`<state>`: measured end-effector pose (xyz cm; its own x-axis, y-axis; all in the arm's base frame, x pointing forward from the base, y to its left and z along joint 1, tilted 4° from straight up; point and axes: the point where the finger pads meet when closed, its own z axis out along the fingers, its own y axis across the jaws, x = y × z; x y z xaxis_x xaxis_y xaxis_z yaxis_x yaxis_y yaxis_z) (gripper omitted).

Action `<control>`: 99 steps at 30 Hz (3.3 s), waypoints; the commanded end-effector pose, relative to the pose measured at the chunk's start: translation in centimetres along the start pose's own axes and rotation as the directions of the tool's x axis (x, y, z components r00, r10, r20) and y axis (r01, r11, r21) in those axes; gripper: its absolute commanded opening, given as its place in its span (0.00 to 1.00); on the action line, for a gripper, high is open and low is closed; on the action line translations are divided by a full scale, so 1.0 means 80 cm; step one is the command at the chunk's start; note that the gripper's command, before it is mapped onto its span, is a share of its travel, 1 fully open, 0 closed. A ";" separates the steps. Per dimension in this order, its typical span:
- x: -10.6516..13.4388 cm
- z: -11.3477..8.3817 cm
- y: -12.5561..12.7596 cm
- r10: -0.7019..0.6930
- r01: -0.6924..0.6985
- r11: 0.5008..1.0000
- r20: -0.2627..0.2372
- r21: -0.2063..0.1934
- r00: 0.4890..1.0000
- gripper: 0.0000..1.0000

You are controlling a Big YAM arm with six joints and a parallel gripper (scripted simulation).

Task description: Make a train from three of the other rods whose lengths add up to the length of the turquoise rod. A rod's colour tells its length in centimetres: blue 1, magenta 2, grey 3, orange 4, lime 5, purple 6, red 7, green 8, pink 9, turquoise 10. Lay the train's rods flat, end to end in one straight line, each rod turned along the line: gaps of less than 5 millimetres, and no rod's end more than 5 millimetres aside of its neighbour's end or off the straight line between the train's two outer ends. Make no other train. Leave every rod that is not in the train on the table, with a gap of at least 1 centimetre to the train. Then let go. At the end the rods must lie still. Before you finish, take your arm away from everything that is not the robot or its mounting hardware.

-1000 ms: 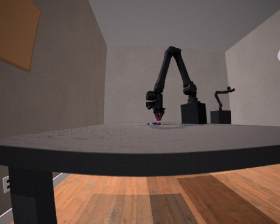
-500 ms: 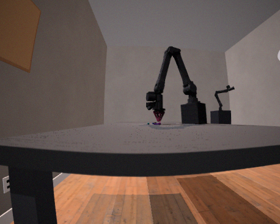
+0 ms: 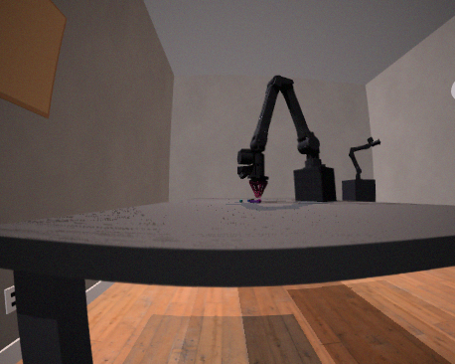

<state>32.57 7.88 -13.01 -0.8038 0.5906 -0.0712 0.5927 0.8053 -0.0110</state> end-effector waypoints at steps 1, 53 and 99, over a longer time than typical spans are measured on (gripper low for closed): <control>-0.007 0.006 0.000 0.004 -0.004 1.000 0.004 0.002 1.000 0.24; -0.006 0.006 0.000 0.004 -0.004 1.000 0.004 0.002 1.000 0.24; 0.008 0.007 -0.004 0.006 -0.006 1.000 0.000 0.007 1.000 0.24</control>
<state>31.94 7.85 -13.20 -0.8051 0.5892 -0.0686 0.5913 0.8063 -0.0144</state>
